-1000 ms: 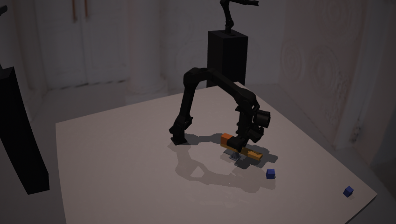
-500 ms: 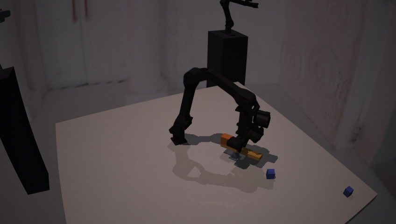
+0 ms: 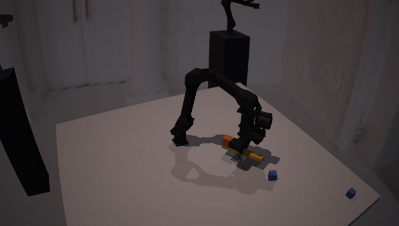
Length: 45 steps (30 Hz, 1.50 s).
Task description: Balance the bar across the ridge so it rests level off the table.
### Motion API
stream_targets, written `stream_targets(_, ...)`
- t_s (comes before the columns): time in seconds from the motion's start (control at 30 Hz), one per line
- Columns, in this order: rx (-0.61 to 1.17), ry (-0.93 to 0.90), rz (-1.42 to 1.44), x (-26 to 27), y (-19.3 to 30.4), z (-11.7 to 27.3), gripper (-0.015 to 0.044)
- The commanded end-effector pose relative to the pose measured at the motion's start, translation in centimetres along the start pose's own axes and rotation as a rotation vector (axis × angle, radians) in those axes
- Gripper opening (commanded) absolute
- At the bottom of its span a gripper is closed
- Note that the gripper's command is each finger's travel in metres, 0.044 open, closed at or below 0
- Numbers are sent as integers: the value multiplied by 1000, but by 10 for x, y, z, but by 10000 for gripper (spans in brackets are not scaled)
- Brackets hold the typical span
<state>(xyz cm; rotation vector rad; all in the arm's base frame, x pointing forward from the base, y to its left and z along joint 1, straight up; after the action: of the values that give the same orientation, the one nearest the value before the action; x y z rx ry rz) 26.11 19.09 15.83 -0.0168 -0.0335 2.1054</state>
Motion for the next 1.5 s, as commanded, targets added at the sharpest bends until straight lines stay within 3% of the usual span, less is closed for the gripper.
stream_targets(0.0,1,-1,1,0,0,-1,0)
stream_targets(1.47,1,-1,1,0,0,-5,0)
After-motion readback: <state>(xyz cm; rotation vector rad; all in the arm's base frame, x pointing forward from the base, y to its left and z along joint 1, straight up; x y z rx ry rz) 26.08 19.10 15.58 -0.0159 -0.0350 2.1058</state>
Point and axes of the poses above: the point midway between the two fingers, 35 mm back from their tips, its own z axis back along the fingers, its own x axis across the jaws, y = z × x, the point moved 6 cm from there along z, back along the fingers, and after that the axes turned 5 degrees about z, right-handed, at the moved point
